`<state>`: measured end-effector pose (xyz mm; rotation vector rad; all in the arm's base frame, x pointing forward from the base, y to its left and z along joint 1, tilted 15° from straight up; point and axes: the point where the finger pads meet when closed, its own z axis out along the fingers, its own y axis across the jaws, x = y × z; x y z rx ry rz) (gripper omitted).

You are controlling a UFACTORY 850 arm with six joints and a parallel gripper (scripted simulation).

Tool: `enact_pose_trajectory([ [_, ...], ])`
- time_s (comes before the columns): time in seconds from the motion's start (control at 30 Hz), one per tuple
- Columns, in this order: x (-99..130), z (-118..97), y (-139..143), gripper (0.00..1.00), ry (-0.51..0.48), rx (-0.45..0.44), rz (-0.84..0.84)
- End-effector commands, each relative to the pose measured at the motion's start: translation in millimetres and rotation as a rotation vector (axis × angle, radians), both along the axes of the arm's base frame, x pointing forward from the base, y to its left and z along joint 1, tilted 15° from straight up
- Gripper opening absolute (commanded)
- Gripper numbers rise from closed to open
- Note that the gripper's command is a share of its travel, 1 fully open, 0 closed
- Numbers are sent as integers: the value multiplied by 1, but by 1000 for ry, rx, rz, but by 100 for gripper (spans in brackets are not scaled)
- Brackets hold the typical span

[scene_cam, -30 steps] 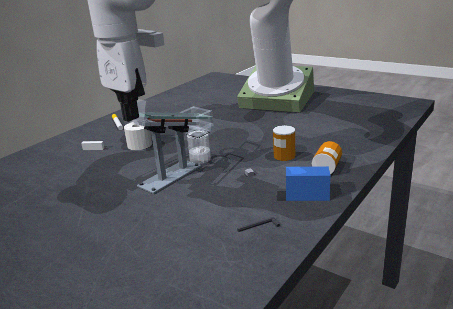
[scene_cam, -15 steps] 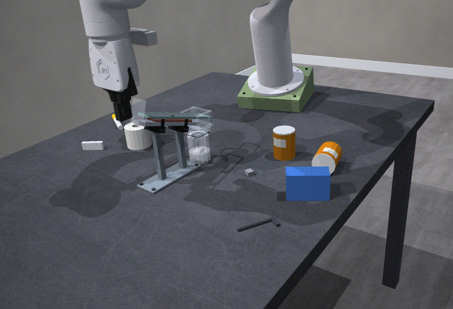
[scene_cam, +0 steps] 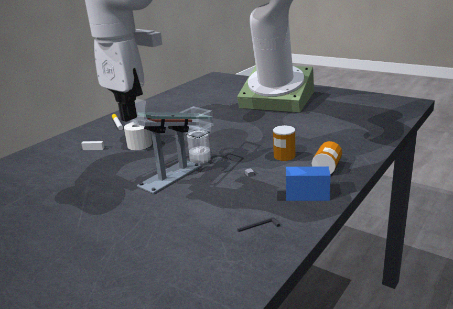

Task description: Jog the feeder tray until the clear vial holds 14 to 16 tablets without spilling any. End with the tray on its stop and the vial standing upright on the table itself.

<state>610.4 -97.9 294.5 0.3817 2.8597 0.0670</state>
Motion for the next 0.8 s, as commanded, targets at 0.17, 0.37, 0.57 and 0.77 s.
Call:
enact_pose_trajectory([
  [0.17, -12, -8, 4, 0, -3, 0, 0],
  [0.37, -13, -8, 4, 0, -3, 0, 0],
  [0.57, 10, 8, -3, 0, -3, 0, 0],
  [0.77, 11, 8, -3, 0, -3, 0, 0],
])
